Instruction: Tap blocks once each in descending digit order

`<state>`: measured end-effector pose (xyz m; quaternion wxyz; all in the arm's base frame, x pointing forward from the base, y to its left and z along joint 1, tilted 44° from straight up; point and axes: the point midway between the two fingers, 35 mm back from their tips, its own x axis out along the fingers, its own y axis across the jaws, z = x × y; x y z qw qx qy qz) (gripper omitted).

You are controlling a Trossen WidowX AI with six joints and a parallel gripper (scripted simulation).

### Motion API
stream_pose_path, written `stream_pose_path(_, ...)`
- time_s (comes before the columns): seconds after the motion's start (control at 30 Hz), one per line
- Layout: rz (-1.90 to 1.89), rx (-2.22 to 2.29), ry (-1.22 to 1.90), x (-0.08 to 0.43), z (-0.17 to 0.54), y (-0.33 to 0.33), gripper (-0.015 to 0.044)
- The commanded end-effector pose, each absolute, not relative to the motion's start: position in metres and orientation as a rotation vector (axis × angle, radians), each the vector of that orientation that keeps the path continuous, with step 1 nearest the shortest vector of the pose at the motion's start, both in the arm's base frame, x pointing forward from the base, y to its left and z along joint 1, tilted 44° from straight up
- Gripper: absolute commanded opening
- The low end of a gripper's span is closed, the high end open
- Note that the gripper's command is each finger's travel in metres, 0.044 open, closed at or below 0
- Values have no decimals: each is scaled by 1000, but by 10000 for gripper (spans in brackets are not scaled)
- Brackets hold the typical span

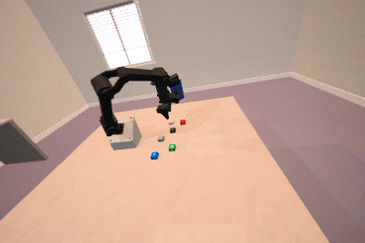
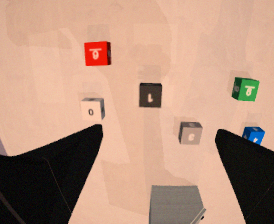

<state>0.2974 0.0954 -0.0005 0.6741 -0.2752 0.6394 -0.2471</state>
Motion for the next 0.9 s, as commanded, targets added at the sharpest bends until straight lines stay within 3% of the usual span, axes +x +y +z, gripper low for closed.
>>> stream_pose_path(0.0, -554, -619, 1438, 301, -2, 98, 400)
stream_pose_path(0.5, -553, -619, 1439, 301, -3, 100, 400)
stream_pose_path(0.7, -547, -613, 1440, 278, -62, 162, 400)
stream_pose_path(0.87, -548, -613, 1440, 273, -69, 169, 400)
